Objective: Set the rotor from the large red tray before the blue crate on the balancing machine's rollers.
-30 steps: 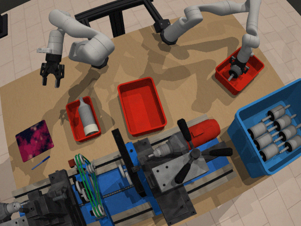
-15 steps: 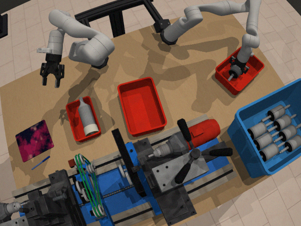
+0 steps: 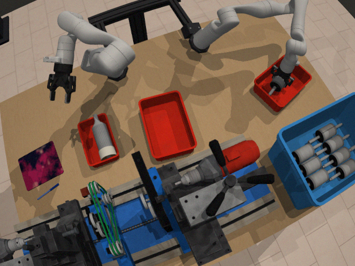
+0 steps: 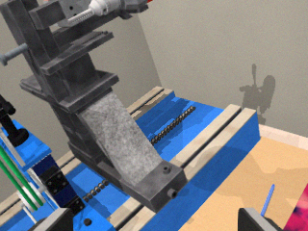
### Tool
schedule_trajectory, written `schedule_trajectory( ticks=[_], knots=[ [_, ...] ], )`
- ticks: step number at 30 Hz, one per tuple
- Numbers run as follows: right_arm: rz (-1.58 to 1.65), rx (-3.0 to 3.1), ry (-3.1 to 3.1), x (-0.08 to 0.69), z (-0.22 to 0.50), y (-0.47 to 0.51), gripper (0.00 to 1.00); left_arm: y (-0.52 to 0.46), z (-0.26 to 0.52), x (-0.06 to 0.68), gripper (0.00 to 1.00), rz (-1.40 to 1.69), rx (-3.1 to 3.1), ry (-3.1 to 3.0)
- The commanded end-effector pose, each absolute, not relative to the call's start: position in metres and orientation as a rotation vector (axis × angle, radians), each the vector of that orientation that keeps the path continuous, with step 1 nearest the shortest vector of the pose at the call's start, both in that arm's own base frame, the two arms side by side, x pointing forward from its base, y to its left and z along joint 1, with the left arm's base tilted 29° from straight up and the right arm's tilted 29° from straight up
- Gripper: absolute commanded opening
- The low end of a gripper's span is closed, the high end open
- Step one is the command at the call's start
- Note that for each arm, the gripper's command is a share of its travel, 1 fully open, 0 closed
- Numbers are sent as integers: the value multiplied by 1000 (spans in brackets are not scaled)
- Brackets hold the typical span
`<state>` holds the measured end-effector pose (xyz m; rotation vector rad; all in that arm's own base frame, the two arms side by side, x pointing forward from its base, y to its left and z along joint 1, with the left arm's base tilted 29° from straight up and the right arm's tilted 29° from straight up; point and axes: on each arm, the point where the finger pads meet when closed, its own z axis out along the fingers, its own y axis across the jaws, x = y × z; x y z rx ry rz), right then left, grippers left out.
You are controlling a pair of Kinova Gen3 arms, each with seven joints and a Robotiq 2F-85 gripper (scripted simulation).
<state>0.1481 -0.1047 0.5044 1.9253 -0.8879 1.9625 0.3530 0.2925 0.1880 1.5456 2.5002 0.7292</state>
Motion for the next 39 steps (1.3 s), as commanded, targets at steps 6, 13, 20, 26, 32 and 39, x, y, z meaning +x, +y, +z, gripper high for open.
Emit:
schedule_trajectory(
  ticks=[6, 13, 20, 26, 32, 39],
  knots=[
    [1963, 1925, -888, 148, 505, -105, 1000, 289, 198, 350, 99, 732, 1545, 2499],
    [1963, 1925, -888, 148, 505, -105, 1000, 284, 212, 345, 99, 732, 1545, 2499],
    [1963, 1925, -888, 148, 505, -105, 1000, 278, 227, 339, 99, 732, 1545, 2499],
    [1963, 1925, -888, 148, 505, -105, 1000, 274, 236, 335, 99, 732, 1545, 2499],
    [1963, 1925, -888, 148, 505, -105, 1000, 269, 249, 330, 99, 732, 1545, 2499],
    [1963, 1925, -888, 148, 505, -105, 1000, 266, 258, 327, 99, 732, 1545, 2499]
  ],
)
